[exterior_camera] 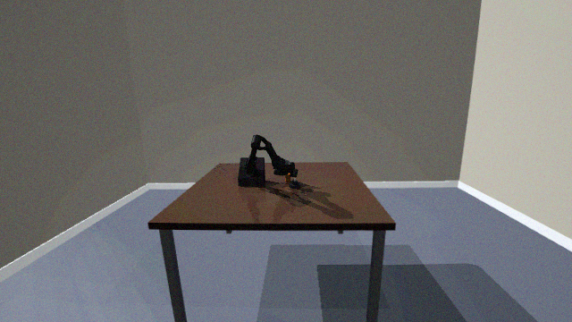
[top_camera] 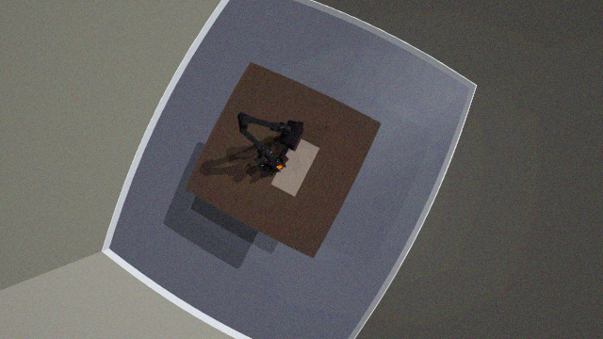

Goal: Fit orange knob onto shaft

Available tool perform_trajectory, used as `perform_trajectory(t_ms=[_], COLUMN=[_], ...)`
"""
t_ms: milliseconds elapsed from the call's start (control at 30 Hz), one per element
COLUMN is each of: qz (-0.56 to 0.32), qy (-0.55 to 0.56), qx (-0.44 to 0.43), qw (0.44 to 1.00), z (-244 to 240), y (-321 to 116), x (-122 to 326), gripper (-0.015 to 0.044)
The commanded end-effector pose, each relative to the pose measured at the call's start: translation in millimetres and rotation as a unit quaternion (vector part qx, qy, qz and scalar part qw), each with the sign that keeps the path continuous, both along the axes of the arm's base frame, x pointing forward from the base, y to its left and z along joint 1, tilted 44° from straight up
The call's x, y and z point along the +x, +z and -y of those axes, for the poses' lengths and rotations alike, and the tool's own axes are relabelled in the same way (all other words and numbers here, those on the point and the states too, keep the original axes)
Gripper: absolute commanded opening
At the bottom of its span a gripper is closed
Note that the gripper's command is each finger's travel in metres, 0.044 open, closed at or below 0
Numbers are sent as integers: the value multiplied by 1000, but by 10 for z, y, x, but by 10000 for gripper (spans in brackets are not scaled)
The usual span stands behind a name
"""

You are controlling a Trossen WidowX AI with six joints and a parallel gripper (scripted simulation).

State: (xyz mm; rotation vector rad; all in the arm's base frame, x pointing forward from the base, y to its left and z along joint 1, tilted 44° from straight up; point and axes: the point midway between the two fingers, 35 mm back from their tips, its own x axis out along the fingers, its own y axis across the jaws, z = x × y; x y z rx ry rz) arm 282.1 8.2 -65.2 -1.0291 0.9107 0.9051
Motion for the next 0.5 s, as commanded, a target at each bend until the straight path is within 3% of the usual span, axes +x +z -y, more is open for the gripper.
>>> perform_trajectory(t_ms=[0, 133, 467], qz=[0, 0, 0], qy=[1, 1, 1], qx=[2, 2, 2], qw=[1000, 1000, 1000], z=[-5, -5, -19], y=[0, 0, 15], x=[1, 1, 4], gripper=[339, 440, 440])
